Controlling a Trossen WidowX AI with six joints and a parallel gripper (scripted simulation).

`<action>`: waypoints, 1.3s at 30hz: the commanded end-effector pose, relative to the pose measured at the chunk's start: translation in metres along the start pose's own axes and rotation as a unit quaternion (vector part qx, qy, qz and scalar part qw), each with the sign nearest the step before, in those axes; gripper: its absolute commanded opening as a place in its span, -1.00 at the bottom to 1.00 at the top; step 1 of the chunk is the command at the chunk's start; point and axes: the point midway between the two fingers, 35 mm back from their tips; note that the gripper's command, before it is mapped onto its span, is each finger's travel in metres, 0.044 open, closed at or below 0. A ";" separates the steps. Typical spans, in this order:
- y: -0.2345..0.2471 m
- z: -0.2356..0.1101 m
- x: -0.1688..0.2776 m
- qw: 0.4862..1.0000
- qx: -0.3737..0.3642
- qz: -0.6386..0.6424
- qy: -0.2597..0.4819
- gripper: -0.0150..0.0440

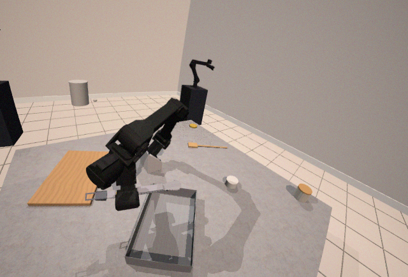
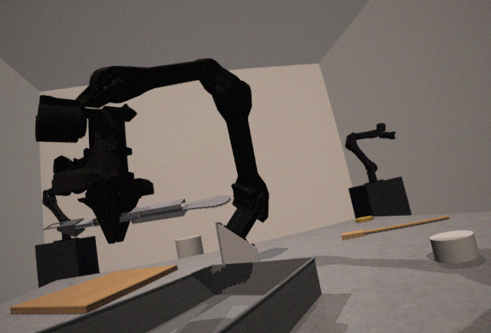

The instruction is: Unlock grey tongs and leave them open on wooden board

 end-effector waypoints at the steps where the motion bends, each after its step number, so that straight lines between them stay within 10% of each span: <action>1: -0.011 -0.010 -0.025 0.999 -0.001 -0.050 -0.005 -1.00; 39: -0.139 -0.038 -0.144 0.937 0.005 -0.349 -0.002 -1.00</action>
Point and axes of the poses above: the point midway between the two fingers, 35 mm back from their tips, its own z axis out along the fingers, its own y axis across the jaws, x = y × z, and after that the axes turned 9 degrees about -z, right-handed
